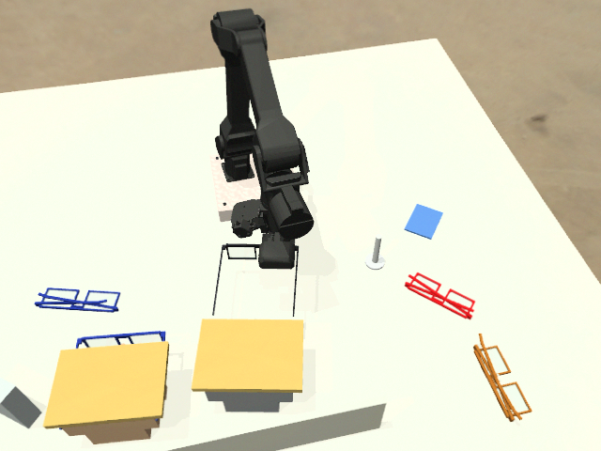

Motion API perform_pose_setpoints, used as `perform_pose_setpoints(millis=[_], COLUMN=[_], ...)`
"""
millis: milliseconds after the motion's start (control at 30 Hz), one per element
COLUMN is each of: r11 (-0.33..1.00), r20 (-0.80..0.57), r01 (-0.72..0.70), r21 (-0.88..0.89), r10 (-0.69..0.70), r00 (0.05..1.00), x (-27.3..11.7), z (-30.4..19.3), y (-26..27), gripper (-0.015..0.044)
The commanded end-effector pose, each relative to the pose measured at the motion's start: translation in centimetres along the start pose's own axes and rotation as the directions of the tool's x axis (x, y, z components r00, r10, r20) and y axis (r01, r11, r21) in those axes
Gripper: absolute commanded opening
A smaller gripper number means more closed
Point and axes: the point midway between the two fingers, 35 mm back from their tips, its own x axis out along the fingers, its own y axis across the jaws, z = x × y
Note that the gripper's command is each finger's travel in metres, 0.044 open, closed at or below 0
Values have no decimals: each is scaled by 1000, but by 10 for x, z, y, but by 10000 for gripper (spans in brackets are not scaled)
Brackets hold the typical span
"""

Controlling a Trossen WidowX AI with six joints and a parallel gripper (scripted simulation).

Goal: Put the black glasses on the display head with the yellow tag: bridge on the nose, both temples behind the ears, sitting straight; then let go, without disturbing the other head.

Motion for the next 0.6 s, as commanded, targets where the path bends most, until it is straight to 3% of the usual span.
perform_pose_setpoints(millis=[0, 567], r11=[1000, 1000], r20=[3, 3], r01=[-5, -2], r21=[-3, -4], r10=[5, 2], r00=[1000, 1000], x=[0, 1], z=[0, 0], y=[7, 33], gripper=[0, 0])
